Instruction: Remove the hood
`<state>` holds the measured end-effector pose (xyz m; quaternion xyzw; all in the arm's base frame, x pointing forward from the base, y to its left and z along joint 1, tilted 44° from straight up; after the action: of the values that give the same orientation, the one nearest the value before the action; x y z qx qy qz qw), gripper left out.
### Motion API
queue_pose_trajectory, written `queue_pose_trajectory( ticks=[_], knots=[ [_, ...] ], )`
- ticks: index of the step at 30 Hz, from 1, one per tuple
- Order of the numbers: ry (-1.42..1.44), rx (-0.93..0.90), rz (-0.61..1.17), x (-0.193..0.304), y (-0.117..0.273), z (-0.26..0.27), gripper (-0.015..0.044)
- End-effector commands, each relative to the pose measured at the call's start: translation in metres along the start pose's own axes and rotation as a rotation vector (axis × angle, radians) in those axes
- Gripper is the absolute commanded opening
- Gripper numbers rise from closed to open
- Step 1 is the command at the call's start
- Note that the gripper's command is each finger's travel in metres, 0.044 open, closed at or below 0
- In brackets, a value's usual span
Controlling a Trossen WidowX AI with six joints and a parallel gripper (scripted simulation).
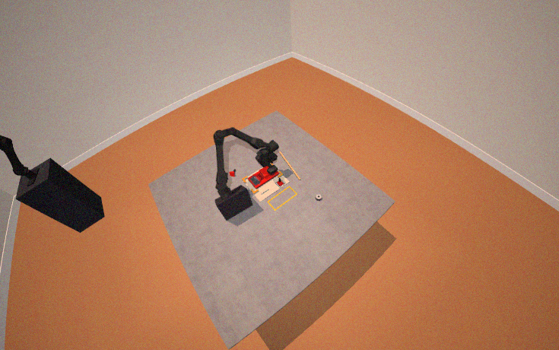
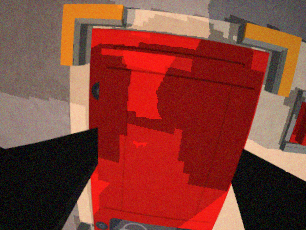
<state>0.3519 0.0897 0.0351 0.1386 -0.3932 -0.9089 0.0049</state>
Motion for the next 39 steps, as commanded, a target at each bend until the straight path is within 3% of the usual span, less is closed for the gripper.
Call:
queue_pose_trajectory(
  ticks=[1,29,39],
  knots=[
    [0.006,-0.003,-0.002,-0.001,0.003,0.001,0.0],
    [0.005,0.001,-0.003,-0.001,0.023,0.001,0.0],
    [0.005,0.003,-0.002,-0.001,0.064,0.0,0.0]
  ],
)
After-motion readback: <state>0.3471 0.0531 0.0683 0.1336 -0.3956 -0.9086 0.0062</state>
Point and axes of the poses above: the point midway between the two fingers, 35 mm back from their tips, its own y axis back along the fingers, its own z axis across the jaws, x = y × z, the point moved 2 cm from there along y, back along the fingers, and after that the axes turned 15 degrees about y, right-handed, at the moved point
